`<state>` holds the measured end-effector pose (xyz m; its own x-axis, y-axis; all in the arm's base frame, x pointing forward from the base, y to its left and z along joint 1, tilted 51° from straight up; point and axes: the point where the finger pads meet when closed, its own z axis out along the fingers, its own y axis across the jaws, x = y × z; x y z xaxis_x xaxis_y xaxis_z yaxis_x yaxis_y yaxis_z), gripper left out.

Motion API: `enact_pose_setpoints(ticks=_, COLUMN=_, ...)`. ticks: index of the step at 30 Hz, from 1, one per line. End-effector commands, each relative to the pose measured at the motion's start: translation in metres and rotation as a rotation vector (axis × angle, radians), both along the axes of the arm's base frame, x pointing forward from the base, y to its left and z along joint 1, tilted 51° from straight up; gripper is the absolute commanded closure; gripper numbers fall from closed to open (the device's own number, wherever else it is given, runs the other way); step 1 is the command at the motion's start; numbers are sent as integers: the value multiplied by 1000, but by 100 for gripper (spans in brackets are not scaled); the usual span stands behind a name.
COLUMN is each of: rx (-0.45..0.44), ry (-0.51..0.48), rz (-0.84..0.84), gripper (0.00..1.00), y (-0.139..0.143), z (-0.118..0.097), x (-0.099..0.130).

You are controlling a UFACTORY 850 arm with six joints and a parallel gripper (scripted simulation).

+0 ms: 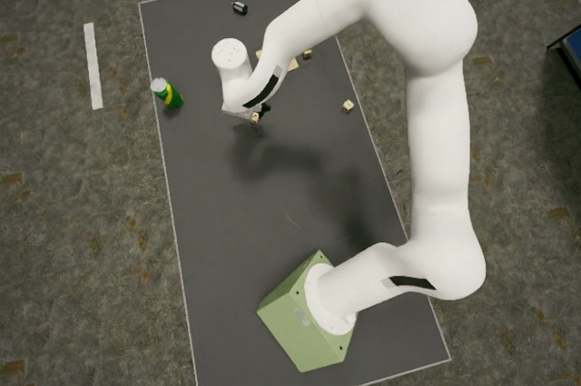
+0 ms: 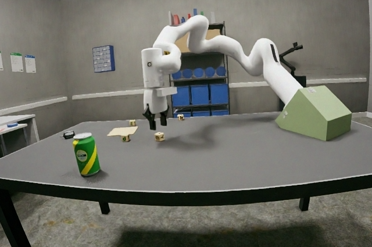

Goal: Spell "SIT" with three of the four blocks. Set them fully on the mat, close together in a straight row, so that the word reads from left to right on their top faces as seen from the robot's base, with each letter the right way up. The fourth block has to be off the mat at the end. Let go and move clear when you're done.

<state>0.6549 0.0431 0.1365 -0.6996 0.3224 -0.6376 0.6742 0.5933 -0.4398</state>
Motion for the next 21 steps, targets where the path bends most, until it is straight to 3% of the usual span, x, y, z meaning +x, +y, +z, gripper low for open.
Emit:
enact_pose_setpoints(ticks=1, rx=1, ry=-1, rz=1, gripper=31, y=-2, z=-1, x=1)
enact_pose_setpoints(ticks=21, rx=1, ry=-1, rz=1, gripper=31, y=-11, z=-10, x=5)
